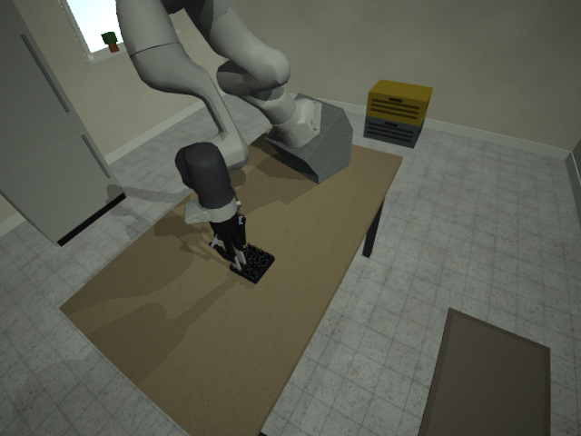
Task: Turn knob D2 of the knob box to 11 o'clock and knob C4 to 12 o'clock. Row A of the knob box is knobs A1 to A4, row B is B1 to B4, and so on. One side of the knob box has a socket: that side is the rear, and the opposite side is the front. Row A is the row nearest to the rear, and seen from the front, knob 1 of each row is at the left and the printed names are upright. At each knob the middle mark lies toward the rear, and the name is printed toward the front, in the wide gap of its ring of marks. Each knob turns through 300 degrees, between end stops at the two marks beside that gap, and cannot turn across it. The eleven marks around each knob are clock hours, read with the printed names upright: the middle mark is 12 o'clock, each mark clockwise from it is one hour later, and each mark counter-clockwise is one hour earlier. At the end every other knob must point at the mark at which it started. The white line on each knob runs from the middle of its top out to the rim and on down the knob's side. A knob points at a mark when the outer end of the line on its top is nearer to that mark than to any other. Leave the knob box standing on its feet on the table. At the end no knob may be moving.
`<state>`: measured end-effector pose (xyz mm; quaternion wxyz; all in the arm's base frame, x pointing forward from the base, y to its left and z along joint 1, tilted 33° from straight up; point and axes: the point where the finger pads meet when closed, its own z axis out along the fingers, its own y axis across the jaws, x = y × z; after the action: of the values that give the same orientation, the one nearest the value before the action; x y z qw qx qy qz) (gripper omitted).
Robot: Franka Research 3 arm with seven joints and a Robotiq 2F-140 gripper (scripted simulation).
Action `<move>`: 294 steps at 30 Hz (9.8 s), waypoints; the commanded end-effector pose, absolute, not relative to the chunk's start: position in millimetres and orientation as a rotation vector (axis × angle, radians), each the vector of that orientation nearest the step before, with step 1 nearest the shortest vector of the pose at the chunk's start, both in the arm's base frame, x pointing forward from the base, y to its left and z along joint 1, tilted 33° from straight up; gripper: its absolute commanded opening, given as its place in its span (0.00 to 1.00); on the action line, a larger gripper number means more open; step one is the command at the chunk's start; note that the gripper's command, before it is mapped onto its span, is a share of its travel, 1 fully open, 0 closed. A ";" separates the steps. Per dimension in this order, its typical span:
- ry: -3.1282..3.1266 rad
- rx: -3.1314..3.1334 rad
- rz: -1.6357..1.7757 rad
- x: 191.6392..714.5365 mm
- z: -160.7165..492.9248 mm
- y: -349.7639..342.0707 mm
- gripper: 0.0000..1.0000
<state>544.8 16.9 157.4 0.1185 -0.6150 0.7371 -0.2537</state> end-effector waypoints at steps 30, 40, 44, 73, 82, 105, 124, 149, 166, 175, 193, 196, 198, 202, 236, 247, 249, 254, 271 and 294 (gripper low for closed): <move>2.158 -1.787 -0.742 546.4 158.3 17.5 0.12; 2.158 -1.787 -0.742 547.3 158.7 17.8 0.12; 2.158 -1.787 -0.742 547.9 159.0 18.1 0.12; 2.158 -1.787 -0.742 548.0 159.0 18.1 0.12; 2.158 -1.787 -0.742 548.0 159.0 18.1 0.12; 2.158 -1.787 -0.742 547.6 158.7 18.5 0.12; 2.158 -1.787 -0.742 547.6 158.7 18.5 0.12; 2.158 -1.787 -0.742 547.3 158.4 18.9 0.12; 2.158 -1.787 -0.742 547.3 158.4 18.9 0.12; 2.158 -1.787 -0.742 547.3 158.4 18.9 0.12; 2.158 -1.787 -0.742 548.1 157.1 18.5 0.12; 2.158 -1.787 -0.742 549.1 155.4 18.1 0.12; 2.158 -1.787 -0.742 549.8 154.1 17.7 0.12; 2.158 -1.787 -0.742 551.5 151.2 16.9 0.12; 2.158 -1.787 -0.742 554.2 146.6 15.7 0.12; 2.158 -1.787 -0.742 554.2 146.6 15.7 0.12; 2.158 -1.787 -0.742 554.2 146.6 15.7 0.12; 2.158 -1.787 -0.742 554.2 146.6 15.7 0.05; 2.158 -1.787 -0.742 554.2 146.6 15.7 0.05; 2.153 -1.795 -0.744 554.2 146.6 15.7 0.05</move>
<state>552.9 16.2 146.1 0.1202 -0.6129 0.7386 -0.2537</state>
